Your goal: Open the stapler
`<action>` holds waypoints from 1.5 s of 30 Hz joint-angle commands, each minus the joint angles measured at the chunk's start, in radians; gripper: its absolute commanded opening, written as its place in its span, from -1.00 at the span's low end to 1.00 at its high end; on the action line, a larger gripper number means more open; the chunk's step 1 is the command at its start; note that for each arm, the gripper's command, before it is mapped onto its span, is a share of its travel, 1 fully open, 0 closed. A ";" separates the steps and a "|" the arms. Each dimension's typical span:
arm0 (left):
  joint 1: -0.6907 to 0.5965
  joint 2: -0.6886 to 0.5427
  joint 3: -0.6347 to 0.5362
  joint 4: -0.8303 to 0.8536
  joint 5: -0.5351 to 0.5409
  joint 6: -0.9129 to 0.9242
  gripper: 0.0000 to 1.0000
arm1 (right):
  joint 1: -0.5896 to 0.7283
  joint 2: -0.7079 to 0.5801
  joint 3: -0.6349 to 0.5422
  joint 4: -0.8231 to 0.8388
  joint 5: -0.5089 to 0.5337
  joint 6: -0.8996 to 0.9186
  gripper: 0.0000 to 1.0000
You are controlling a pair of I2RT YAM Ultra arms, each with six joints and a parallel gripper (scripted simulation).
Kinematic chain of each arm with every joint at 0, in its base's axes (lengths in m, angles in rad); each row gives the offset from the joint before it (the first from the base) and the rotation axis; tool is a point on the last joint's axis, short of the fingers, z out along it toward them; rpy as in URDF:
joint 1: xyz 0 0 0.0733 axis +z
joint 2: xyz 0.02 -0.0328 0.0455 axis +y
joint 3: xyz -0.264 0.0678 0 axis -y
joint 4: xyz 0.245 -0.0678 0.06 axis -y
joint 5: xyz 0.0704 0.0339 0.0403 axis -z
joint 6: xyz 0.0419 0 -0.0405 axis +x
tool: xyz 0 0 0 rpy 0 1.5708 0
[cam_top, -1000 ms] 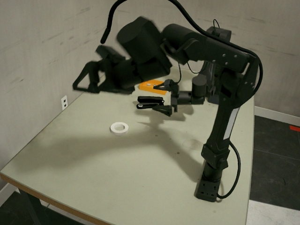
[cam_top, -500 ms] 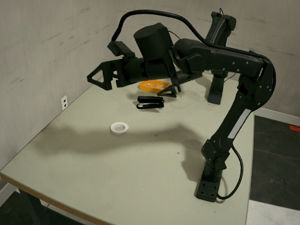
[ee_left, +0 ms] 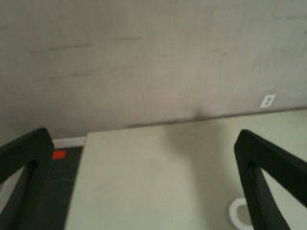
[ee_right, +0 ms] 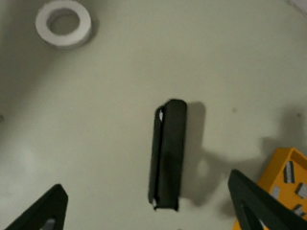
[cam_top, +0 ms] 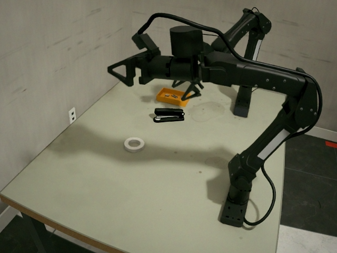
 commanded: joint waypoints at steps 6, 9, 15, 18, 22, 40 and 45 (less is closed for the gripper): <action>-0.181 -0.043 -0.090 0.198 -0.244 -0.148 1.00 | -0.168 -0.026 0.038 -0.199 -0.267 -0.128 1.00; -0.242 -0.031 -0.111 0.234 -0.294 -0.162 1.00 | -0.216 -0.009 0.057 -0.226 -0.298 -0.152 1.00; -0.280 -0.025 -0.124 0.234 -0.315 -0.151 1.00 | -0.228 0.000 0.069 -0.219 -0.290 -0.149 1.00; -0.281 -0.025 -0.123 0.235 -0.316 -0.151 1.00 | -0.227 0.001 0.070 -0.219 -0.290 -0.149 1.00; -0.281 -0.025 -0.122 0.235 -0.317 -0.151 1.00 | -0.228 0.001 0.070 -0.220 -0.290 -0.150 1.00; -0.275 -0.025 -0.113 0.236 -0.318 -0.151 1.00 | -0.217 0.081 0.159 -0.406 -0.262 -0.072 0.00; -0.275 -0.025 -0.113 0.236 -0.318 -0.151 1.00 | -0.207 0.259 0.352 -0.569 -0.242 -0.002 0.00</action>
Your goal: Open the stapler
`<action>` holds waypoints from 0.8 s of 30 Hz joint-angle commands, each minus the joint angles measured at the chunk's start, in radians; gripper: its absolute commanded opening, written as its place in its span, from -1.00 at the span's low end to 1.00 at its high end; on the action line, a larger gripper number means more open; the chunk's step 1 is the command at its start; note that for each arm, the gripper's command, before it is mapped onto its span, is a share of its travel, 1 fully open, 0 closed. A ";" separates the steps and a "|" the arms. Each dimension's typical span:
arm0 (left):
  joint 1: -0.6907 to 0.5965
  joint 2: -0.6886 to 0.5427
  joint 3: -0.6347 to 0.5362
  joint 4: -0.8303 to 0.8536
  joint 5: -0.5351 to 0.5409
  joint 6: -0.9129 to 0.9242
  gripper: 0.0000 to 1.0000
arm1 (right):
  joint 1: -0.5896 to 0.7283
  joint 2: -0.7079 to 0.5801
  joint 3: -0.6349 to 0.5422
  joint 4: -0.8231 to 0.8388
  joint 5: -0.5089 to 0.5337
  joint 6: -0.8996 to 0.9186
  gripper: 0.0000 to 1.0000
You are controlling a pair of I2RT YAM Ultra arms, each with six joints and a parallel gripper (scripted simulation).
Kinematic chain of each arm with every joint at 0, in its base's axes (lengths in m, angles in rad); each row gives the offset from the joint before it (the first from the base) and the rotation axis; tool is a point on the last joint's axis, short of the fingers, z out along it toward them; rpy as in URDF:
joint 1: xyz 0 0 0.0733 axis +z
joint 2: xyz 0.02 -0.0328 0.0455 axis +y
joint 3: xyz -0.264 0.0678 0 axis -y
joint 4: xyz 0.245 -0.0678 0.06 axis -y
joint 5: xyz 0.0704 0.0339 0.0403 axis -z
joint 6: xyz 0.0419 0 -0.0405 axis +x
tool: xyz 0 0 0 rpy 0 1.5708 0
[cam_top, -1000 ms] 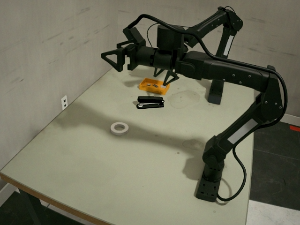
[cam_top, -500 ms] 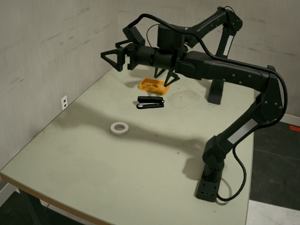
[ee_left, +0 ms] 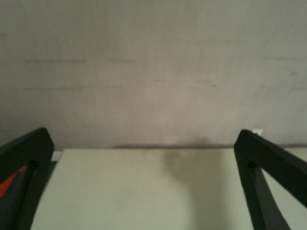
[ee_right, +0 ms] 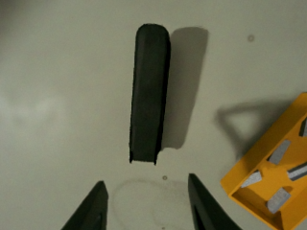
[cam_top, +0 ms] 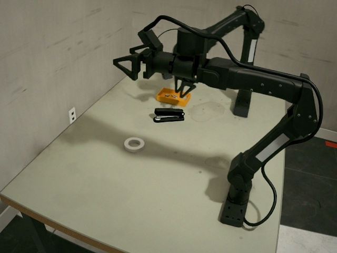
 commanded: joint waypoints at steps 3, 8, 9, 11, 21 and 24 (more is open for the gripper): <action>-0.004 -0.009 0.003 0.009 -0.011 -0.006 1.00 | 0.016 0.184 0.216 -0.219 0.029 0.095 0.00; -0.004 -0.009 0.003 0.009 -0.011 -0.006 1.00 | 0.019 0.285 0.328 -0.302 0.037 0.126 0.00; -0.004 -0.009 0.003 0.009 -0.011 -0.006 1.00 | 0.018 0.330 0.381 -0.342 0.038 0.138 0.00; -0.004 -0.009 0.003 0.009 -0.011 -0.006 1.00 | 0.021 0.379 0.434 -0.378 0.041 0.152 0.00; -0.004 -0.009 0.003 0.009 -0.011 -0.006 1.00 | 0.022 0.499 0.570 -0.436 0.040 0.166 0.00; -0.004 -0.009 0.003 0.009 -0.011 -0.006 1.00 | 0.022 0.501 0.556 -0.432 0.040 0.167 0.00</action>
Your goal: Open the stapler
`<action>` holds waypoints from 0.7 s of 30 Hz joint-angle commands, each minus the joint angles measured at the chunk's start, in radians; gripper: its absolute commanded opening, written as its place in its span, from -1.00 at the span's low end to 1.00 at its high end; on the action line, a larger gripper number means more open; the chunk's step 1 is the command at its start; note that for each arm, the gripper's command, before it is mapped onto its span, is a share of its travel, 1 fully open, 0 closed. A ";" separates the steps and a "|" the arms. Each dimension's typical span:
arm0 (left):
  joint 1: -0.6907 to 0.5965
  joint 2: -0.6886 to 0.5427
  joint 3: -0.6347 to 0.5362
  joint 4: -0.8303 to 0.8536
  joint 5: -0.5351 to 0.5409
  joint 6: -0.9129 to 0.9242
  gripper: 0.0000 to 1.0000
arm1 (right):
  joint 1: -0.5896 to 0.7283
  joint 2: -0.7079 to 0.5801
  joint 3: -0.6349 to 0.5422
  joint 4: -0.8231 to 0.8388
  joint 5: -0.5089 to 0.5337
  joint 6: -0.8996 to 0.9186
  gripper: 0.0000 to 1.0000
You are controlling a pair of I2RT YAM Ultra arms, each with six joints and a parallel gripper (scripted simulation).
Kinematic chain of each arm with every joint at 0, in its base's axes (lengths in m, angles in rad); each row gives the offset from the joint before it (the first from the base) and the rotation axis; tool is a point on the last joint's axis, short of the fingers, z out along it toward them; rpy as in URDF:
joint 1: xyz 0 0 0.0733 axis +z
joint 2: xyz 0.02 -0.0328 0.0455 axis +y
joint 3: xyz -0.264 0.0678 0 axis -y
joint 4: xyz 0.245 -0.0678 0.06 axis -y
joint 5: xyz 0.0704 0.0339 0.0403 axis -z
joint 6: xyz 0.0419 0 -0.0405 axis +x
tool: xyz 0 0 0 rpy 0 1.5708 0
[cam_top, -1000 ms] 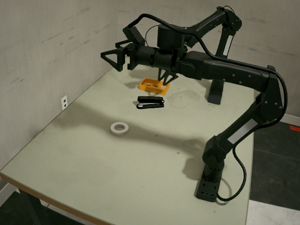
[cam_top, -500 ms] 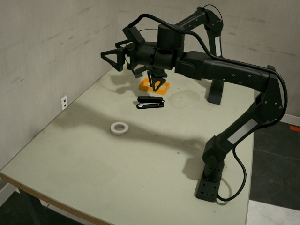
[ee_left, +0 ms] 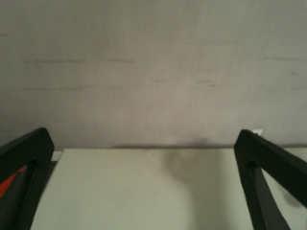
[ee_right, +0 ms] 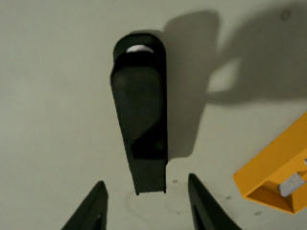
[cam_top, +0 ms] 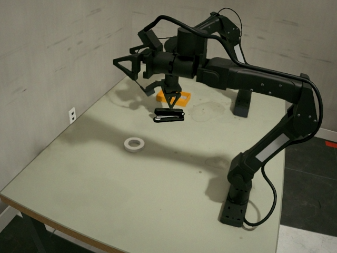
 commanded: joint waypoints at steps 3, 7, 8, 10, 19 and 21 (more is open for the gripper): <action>-0.004 -0.009 0.003 0.009 -0.011 -0.006 1.00 | 0.007 0.010 0.008 -0.008 0.005 0.010 0.00; -0.004 -0.009 0.003 0.009 -0.011 -0.006 1.00 | 0.009 0.012 -0.023 0.026 0.005 0.018 0.00; -0.004 -0.009 0.003 0.009 -0.011 -0.006 1.00 | 0.009 0.013 -0.027 0.031 0.005 0.018 0.00; -0.004 -0.009 0.003 0.009 -0.011 -0.006 1.00 | 0.009 0.016 -0.035 0.042 0.005 0.018 0.00; -0.004 -0.009 0.003 0.009 -0.011 -0.006 1.00 | 0.009 0.029 -0.058 0.079 0.005 0.017 0.00; -0.004 -0.009 0.003 0.009 -0.011 -0.006 1.00 | 0.009 0.033 -0.065 0.089 0.005 0.017 0.00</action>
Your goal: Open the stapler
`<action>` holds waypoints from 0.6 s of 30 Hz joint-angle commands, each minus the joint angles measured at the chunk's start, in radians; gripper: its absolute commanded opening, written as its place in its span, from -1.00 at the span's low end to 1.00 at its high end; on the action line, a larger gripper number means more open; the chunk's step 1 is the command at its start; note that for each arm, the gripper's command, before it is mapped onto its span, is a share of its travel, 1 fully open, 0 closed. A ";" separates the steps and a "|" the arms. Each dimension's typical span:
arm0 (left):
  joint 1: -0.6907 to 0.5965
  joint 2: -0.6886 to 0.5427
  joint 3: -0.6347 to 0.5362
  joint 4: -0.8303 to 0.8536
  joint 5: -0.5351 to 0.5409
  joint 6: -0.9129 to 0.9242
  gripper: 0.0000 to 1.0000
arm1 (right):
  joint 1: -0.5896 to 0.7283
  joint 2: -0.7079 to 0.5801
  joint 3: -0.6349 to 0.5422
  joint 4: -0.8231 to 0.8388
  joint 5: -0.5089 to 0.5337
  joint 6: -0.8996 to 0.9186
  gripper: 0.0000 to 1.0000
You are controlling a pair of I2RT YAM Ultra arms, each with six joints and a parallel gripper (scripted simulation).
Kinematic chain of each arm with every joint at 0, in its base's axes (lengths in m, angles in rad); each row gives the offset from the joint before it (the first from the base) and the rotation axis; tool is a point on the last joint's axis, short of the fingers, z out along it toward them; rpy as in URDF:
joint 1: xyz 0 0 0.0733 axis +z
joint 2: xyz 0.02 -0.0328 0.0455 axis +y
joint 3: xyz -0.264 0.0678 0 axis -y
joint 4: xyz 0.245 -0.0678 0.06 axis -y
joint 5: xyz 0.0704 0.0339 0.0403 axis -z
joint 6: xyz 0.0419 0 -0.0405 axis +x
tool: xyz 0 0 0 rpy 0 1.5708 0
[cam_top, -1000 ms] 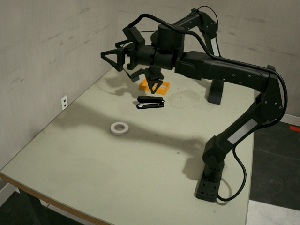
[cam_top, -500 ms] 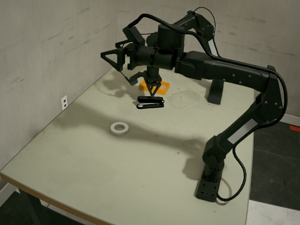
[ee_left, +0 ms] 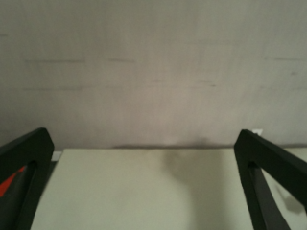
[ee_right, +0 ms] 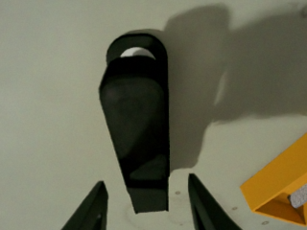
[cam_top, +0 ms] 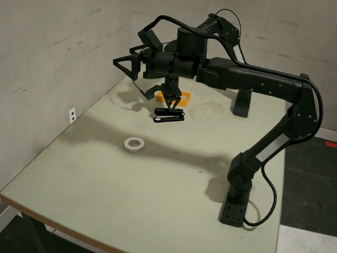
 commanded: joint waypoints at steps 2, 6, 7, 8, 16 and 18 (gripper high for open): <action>-0.004 -0.009 0.003 0.009 -0.011 -0.006 1.00 | 0.009 0.016 -0.026 0.039 0.005 0.008 0.00; -0.004 -0.009 0.003 0.009 -0.011 -0.006 1.00 | 0.009 0.023 -0.038 0.060 0.005 0.008 0.00; -0.004 -0.009 0.003 0.009 -0.011 -0.006 1.00 | 0.009 0.025 -0.041 0.065 0.005 0.008 0.00; -0.004 -0.009 0.003 0.009 -0.011 -0.006 1.00 | 0.009 0.028 -0.044 0.070 0.005 0.008 0.00; -0.004 -0.009 0.003 0.009 -0.011 -0.006 1.00 | 0.009 0.040 -0.058 0.096 0.005 0.008 0.00; -0.004 -0.009 0.003 0.009 -0.011 -0.006 1.00 | 0.009 0.040 -0.057 0.096 0.005 0.008 0.00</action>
